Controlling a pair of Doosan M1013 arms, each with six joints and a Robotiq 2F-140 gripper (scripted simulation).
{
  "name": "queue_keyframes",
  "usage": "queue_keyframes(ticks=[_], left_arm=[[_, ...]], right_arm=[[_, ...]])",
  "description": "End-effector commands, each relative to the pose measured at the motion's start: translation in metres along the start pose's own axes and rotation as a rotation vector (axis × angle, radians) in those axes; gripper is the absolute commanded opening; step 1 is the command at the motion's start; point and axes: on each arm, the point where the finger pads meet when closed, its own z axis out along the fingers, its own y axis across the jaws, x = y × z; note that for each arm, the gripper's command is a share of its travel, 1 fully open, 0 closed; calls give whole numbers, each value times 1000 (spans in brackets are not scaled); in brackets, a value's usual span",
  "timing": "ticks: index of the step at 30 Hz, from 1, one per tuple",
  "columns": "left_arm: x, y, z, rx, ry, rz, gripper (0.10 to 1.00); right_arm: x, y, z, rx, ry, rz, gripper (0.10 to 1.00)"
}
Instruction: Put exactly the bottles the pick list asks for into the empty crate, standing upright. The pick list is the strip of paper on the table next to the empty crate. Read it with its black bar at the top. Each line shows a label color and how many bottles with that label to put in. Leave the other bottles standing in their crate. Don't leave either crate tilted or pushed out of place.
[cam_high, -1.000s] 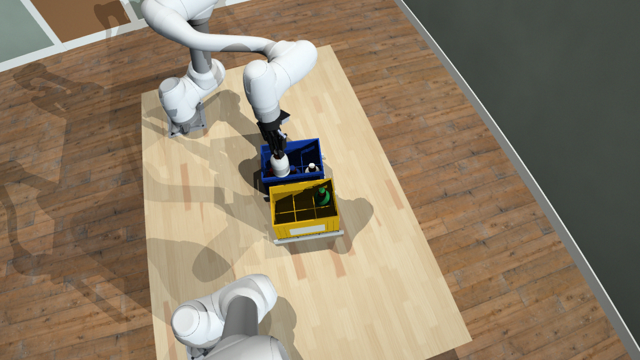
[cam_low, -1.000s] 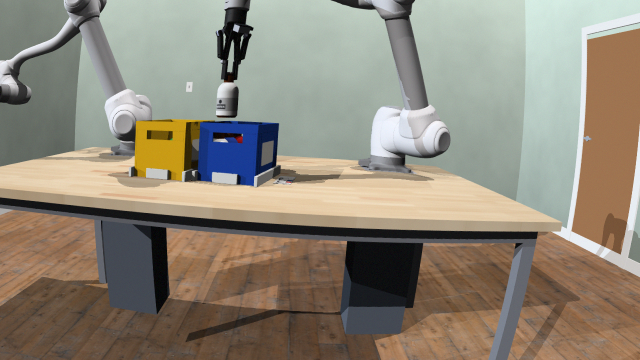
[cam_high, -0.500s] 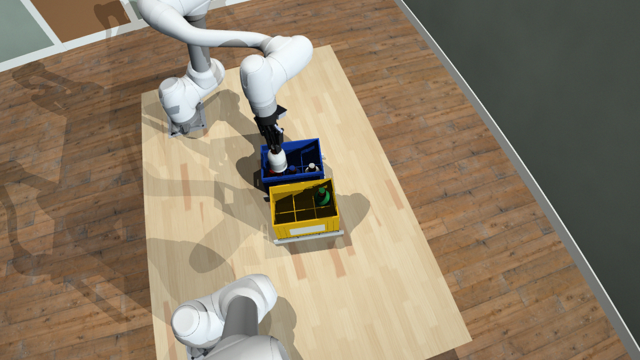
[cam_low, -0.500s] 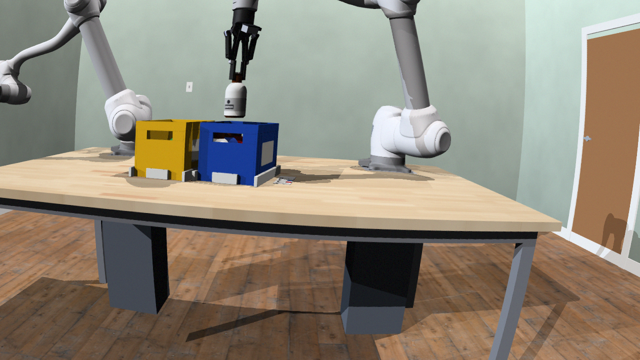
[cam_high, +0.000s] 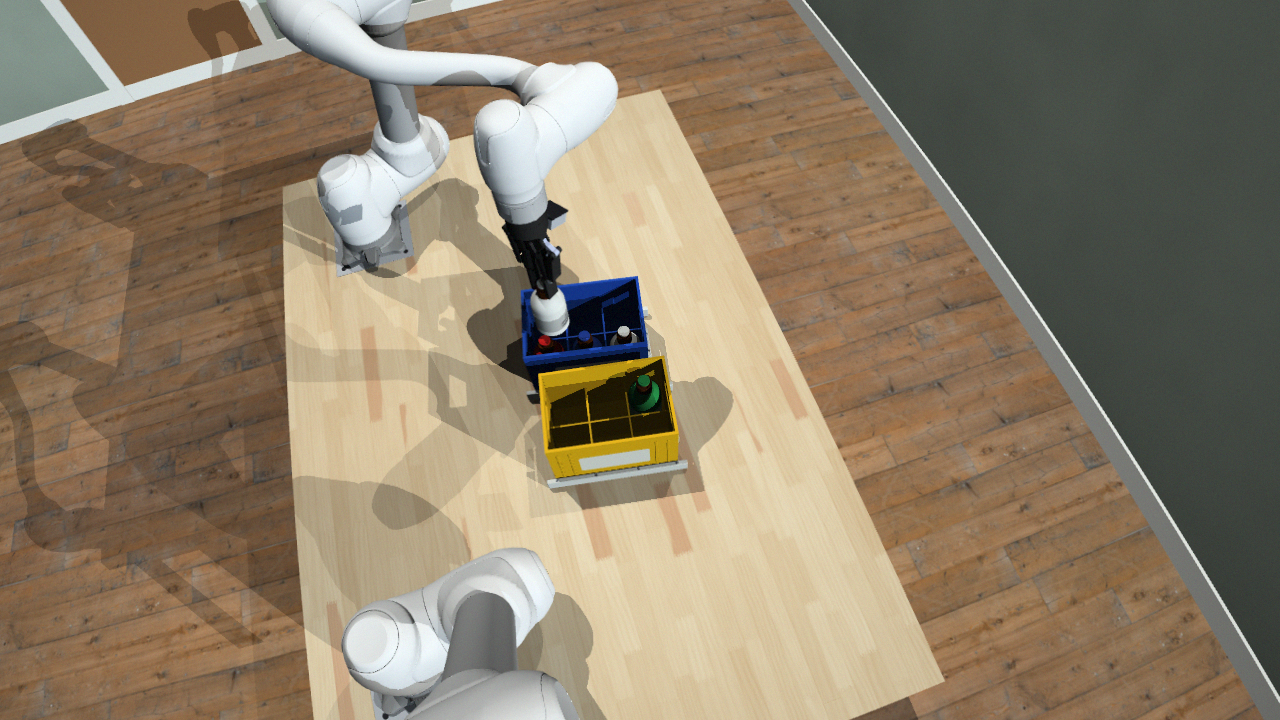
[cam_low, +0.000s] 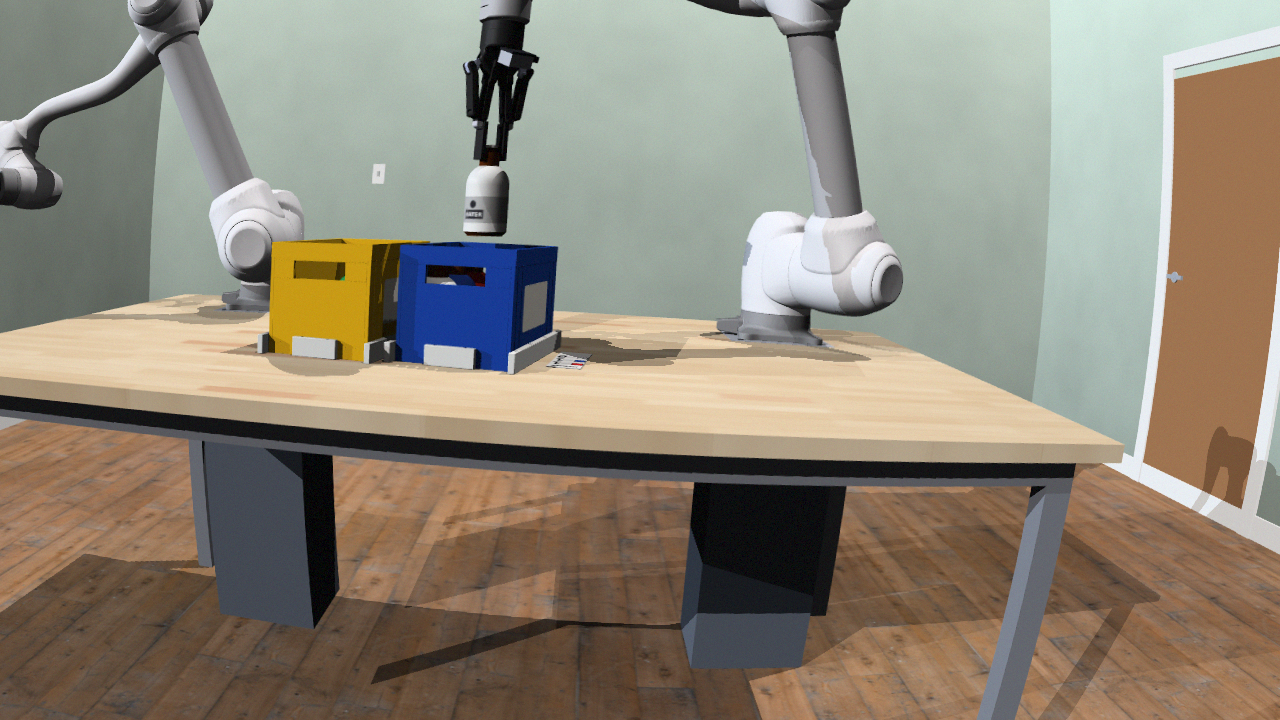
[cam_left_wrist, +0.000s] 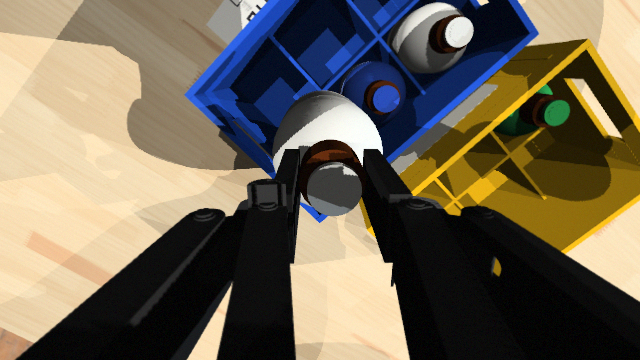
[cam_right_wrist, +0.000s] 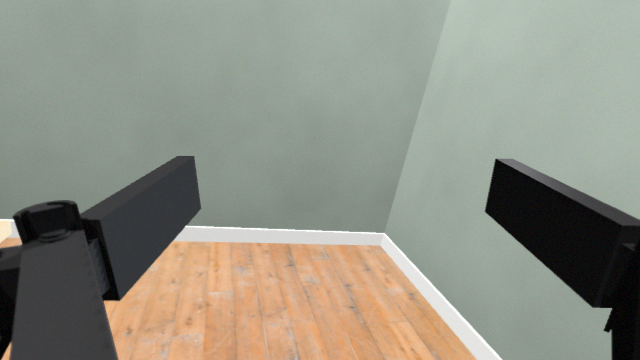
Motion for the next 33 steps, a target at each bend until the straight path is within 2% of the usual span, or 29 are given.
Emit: queue_keyframes(ticks=[1, 33], left_arm=[[3, -5, -1, -1, 0, 0, 99], [28, -59, -1, -1, 0, 0, 99]], right_arm=[[1, 0, 0, 0, 1, -2, 1000], [1, 0, 0, 0, 1, -2, 1000]])
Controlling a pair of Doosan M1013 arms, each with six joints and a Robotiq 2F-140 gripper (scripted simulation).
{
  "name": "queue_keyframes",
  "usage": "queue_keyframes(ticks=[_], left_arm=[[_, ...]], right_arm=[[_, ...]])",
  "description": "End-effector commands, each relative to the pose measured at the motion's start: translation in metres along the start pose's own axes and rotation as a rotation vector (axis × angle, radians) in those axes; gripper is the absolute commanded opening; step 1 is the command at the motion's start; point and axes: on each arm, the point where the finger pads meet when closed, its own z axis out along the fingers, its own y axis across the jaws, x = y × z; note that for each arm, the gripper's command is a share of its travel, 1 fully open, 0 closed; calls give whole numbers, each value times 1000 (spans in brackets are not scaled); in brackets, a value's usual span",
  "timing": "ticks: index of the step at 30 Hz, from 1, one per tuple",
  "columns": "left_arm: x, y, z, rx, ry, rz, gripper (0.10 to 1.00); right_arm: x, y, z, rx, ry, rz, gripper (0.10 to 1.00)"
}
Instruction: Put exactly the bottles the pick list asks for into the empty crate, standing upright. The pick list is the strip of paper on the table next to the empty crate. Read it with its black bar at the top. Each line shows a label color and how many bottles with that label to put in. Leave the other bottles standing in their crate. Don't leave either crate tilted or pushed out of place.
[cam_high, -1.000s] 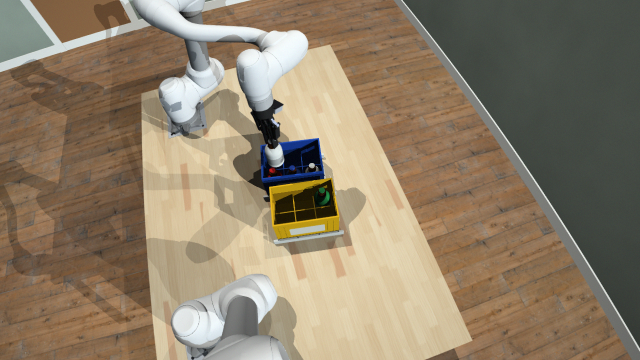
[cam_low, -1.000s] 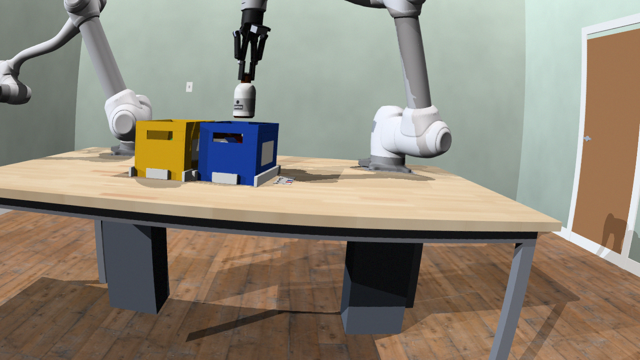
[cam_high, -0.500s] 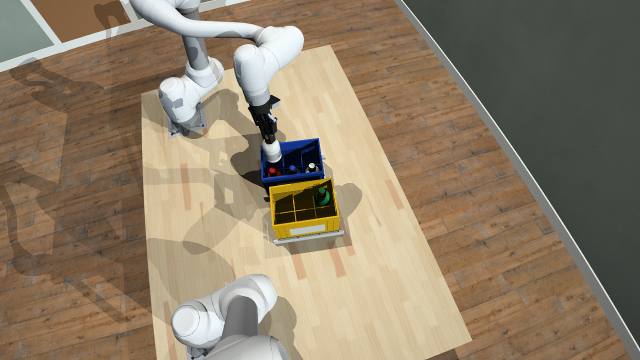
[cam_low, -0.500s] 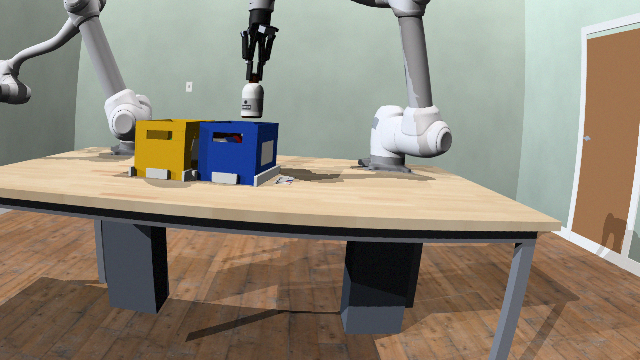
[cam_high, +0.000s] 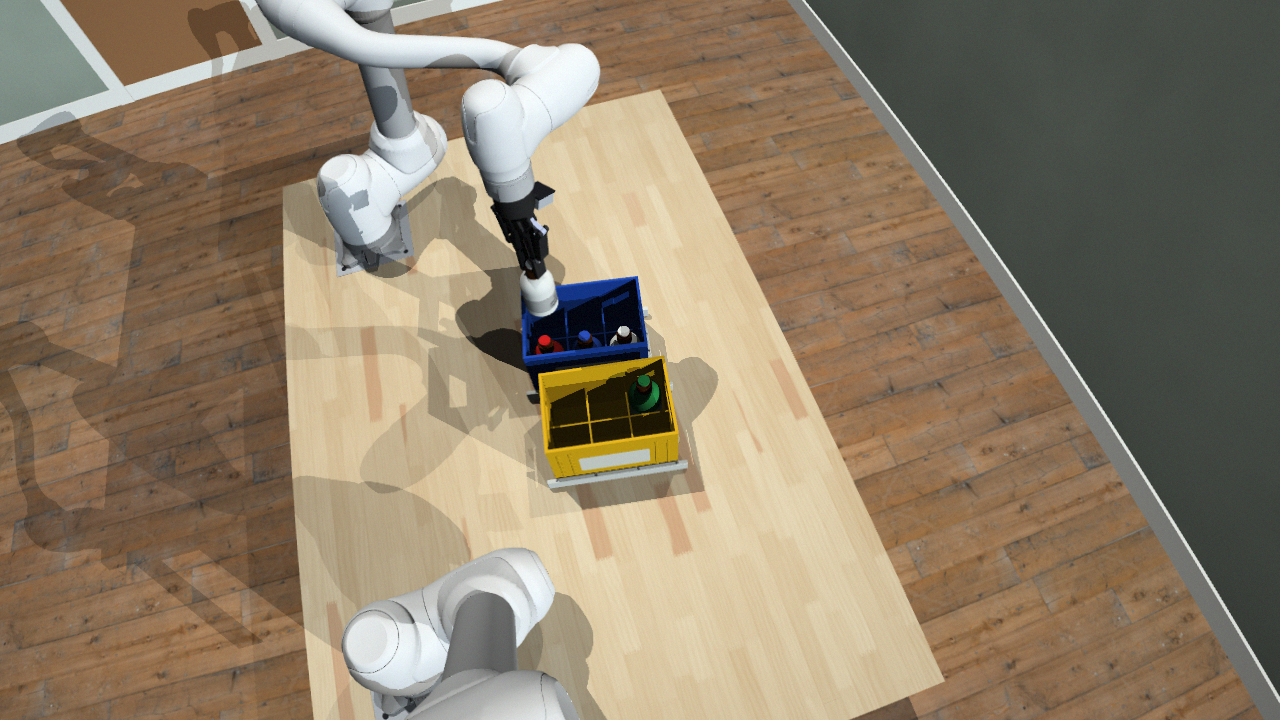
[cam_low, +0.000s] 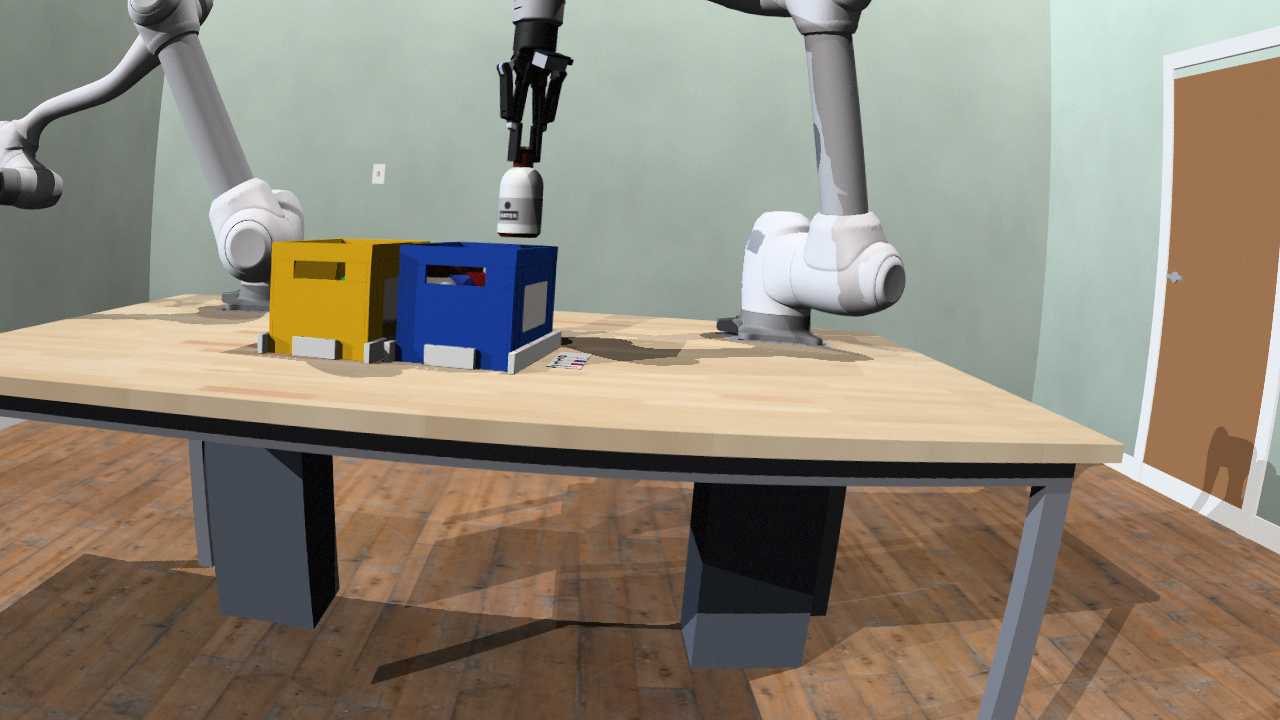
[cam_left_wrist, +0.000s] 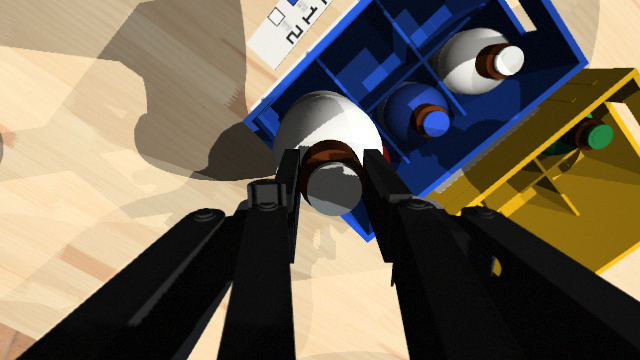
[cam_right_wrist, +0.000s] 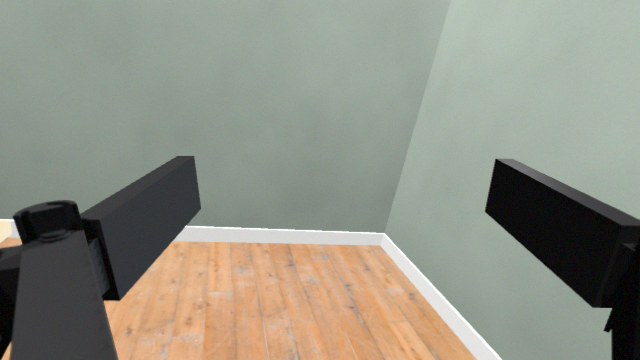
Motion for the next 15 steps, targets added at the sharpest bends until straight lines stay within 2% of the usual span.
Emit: queue_keyframes(ticks=[1, 15], left_arm=[[4, -9, -1, -1, 0, 0, 99], [6, -11, -1, -1, 0, 0, 99]], right_arm=[[1, 0, 0, 0, 1, -2, 1000], [1, 0, 0, 0, 1, -2, 1000]])
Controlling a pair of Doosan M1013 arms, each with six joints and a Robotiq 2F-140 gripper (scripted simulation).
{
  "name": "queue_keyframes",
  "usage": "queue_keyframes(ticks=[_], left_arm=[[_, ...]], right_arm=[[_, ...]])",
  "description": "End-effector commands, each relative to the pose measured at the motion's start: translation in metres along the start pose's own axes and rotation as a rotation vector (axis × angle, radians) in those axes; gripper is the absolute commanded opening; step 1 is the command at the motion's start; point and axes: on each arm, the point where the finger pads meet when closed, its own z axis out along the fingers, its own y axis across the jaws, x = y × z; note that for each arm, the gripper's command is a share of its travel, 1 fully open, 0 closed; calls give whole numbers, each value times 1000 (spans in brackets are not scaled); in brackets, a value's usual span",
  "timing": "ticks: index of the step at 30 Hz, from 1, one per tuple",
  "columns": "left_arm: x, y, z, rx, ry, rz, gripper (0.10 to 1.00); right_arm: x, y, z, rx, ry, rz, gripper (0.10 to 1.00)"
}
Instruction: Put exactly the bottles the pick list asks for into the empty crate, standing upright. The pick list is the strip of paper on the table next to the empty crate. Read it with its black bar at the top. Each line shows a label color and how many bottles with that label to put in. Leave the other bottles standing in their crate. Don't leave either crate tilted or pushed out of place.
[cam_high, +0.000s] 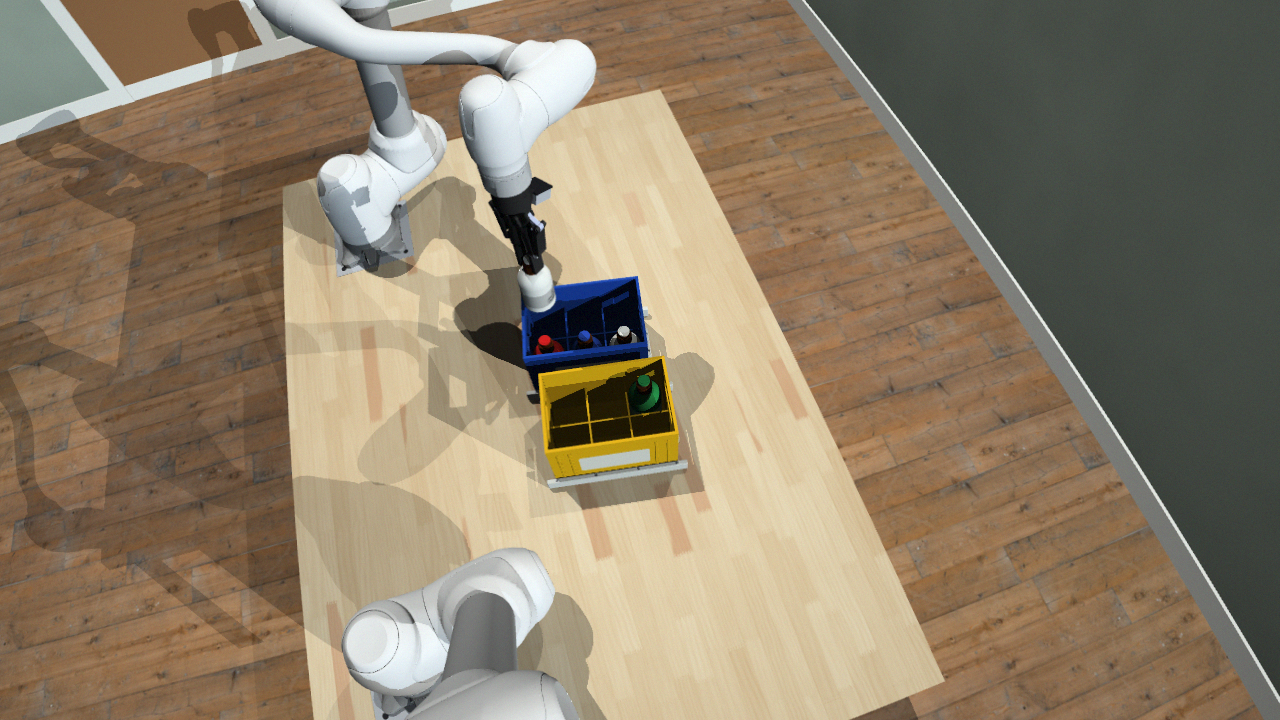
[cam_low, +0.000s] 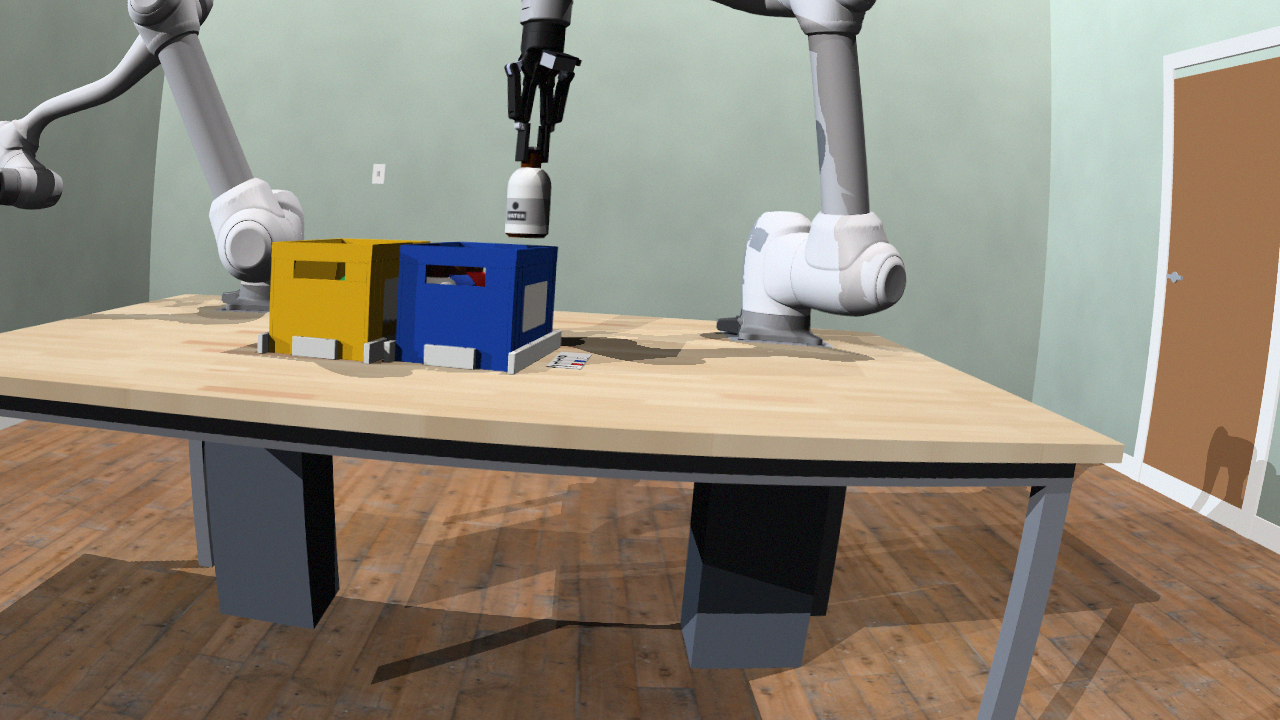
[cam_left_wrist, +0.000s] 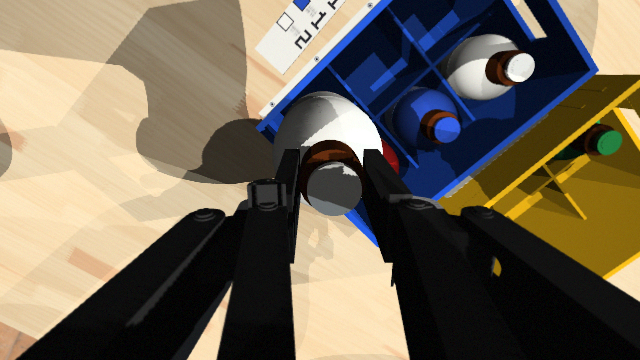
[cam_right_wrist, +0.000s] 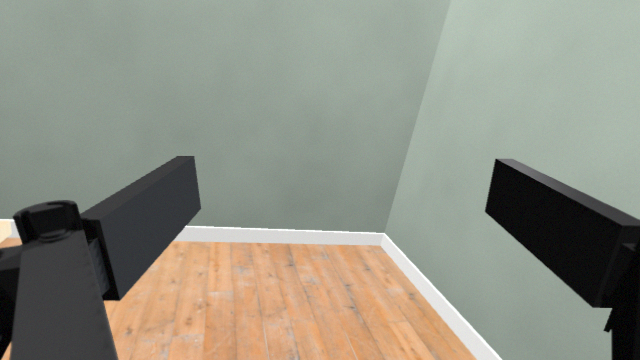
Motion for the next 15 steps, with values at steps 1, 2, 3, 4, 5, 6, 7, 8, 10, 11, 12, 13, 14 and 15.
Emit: queue_keyframes(ticks=[1, 2, 3, 4, 5, 6, 7, 8, 10, 11, 12, 13, 14, 15], left_arm=[[0, 1, -1, -1, 0, 0, 99], [0, 1, -1, -1, 0, 0, 99], [0, 1, -1, -1, 0, 0, 99], [0, 1, -1, -1, 0, 0, 99], [0, 1, -1, -1, 0, 0, 99], [0, 1, -1, -1, 0, 0, 99], [0, 1, -1, -1, 0, 0, 99], [0, 2, -1, -1, 0, 0, 99], [0, 2, -1, -1, 0, 0, 99], [0, 2, -1, -1, 0, 0, 99], [0, 2, -1, -1, 0, 0, 99], [0, 2, -1, -1, 0, 0, 99], [0, 2, -1, -1, 0, 0, 99], [0, 2, -1, -1, 0, 0, 99]], right_arm=[[1, 0, 0, 0, 1, -2, 1000], [1, 0, 0, 0, 1, -2, 1000], [1, 0, 0, 0, 1, -2, 1000], [1, 0, 0, 0, 1, -2, 1000], [1, 0, 0, 0, 1, -2, 1000], [1, 0, 0, 0, 1, -2, 1000], [1, 0, 0, 0, 1, -2, 1000], [1, 0, 0, 0, 1, -2, 1000], [1, 0, 0, 0, 1, -2, 1000], [1, 0, 0, 0, 1, -2, 1000], [1, 0, 0, 0, 1, -2, 1000], [1, 0, 0, 0, 1, -2, 1000], [1, 0, 0, 0, 1, -2, 1000], [1, 0, 0, 0, 1, -2, 1000]])
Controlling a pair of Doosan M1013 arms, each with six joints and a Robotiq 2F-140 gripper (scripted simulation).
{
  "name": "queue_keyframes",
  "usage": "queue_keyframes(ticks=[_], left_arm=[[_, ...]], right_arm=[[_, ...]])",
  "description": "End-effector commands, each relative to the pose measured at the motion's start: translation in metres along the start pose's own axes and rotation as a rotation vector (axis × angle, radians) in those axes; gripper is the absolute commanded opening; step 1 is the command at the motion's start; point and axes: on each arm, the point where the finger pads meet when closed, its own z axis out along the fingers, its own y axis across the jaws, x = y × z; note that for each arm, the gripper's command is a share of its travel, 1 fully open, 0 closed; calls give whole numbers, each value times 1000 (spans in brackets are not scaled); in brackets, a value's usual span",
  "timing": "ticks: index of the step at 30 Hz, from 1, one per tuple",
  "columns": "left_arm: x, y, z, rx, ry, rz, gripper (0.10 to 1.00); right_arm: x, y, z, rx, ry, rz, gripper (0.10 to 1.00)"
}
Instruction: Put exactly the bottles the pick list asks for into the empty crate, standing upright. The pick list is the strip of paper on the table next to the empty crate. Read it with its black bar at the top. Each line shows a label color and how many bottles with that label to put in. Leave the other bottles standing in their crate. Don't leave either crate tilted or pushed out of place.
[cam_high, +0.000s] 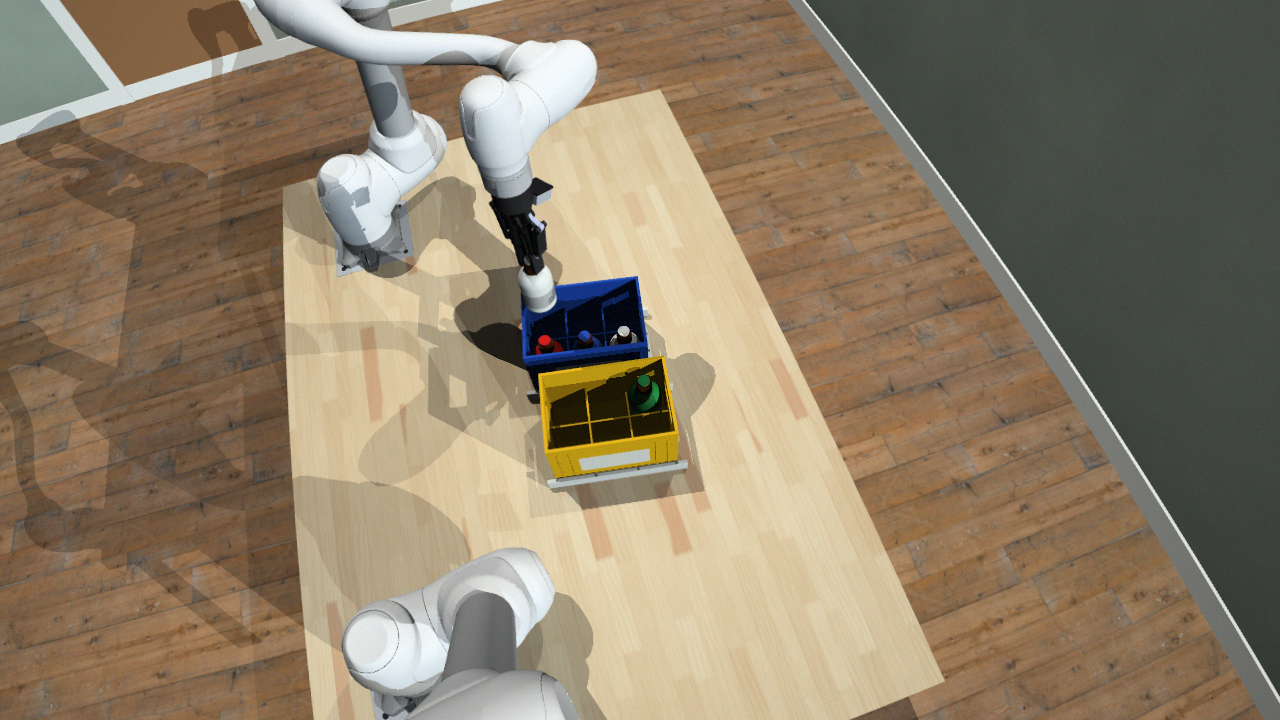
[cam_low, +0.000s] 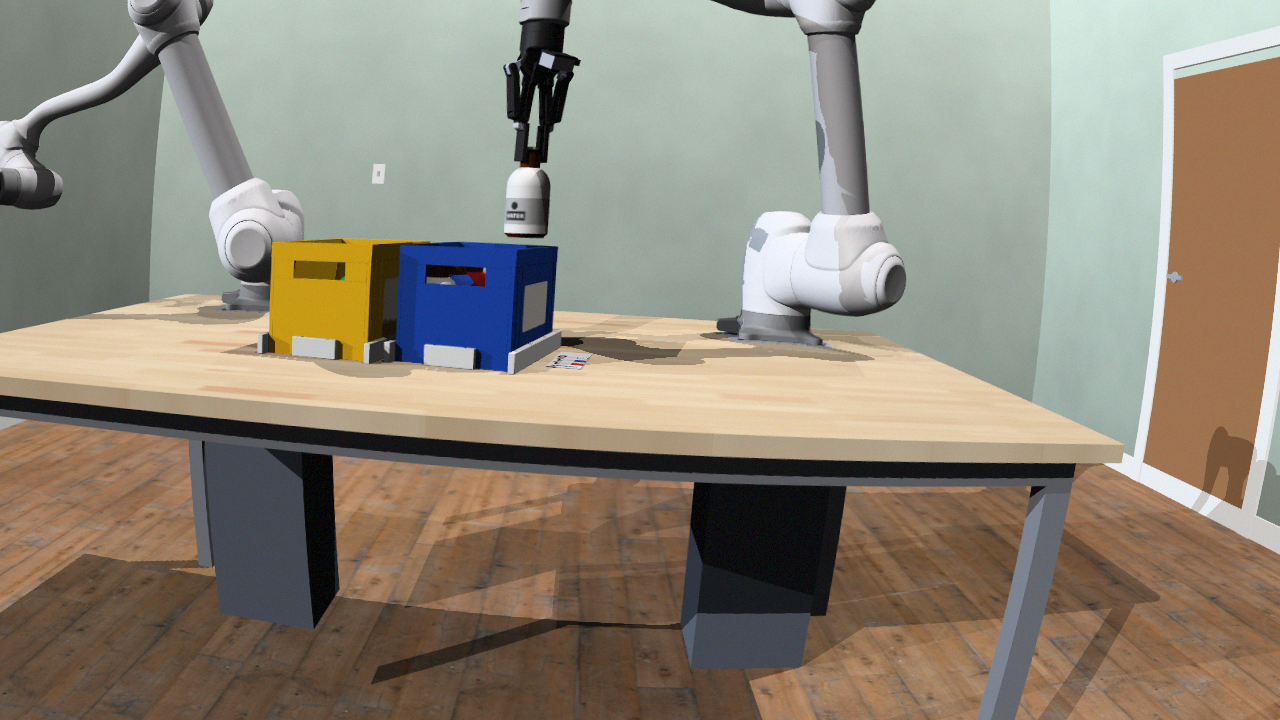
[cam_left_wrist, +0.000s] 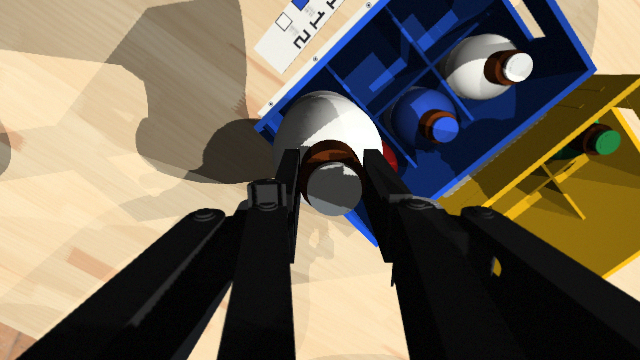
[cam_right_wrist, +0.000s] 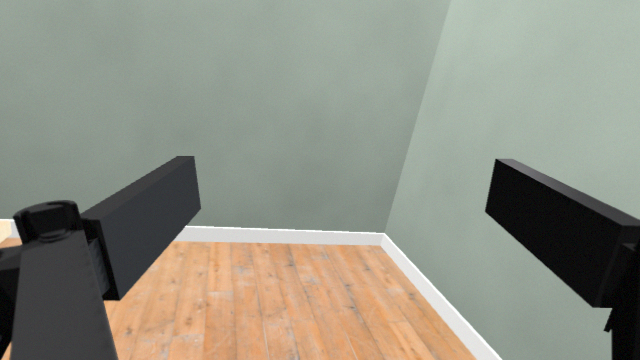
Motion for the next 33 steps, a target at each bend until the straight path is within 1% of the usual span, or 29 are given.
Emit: queue_keyframes(ticks=[1, 27, 33], left_arm=[[0, 0, -1, -1, 0, 0, 99], [0, 1, -1, -1, 0, 0, 99], [0, 1, 5, -1, 0, 0, 99]], right_arm=[[1, 0, 0, 0, 1, -2, 1000], [1, 0, 0, 0, 1, -2, 1000], [1, 0, 0, 0, 1, -2, 1000]])
